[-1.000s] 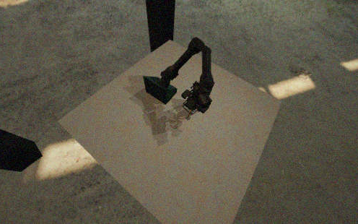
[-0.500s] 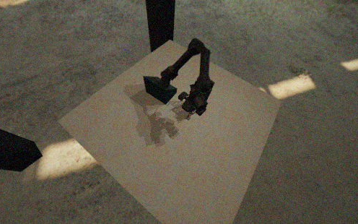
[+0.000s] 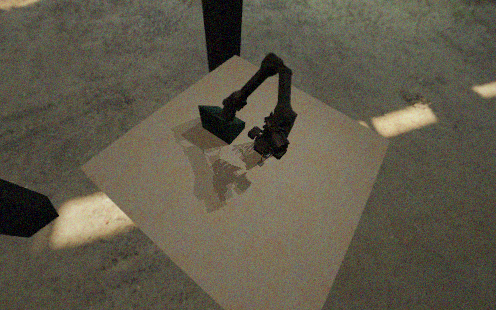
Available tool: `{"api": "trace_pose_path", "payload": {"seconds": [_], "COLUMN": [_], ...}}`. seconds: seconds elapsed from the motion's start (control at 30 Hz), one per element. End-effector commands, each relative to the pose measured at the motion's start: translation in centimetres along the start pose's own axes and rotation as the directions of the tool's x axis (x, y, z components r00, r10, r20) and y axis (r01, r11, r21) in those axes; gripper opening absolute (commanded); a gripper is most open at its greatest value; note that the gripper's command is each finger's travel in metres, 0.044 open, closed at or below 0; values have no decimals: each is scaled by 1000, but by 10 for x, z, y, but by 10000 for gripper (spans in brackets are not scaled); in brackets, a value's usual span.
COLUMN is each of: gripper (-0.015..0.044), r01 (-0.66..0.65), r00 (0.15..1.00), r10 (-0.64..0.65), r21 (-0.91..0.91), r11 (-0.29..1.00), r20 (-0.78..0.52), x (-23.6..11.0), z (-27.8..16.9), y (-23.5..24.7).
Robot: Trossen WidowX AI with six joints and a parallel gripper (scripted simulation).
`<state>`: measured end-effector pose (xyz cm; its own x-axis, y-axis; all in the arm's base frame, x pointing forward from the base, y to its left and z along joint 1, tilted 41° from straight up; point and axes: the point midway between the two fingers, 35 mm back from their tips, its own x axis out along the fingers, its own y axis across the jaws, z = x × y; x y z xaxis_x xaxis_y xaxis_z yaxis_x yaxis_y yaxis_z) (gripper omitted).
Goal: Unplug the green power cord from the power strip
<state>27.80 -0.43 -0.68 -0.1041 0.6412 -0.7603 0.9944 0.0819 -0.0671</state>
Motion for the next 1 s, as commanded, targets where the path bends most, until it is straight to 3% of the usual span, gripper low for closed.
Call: {"api": "trace_pose_path", "payload": {"seconds": [0.0, 0.97], "gripper": [160, 160], "r01": [-4, -3], "r00": [1000, 1000], "r10": [4, 3], "r21": [30, 30], "r11": [1000, 1000], "r20": [-5, -6], "x": [-8, -8], "z": [1, -39], "y": [0, 0]}}
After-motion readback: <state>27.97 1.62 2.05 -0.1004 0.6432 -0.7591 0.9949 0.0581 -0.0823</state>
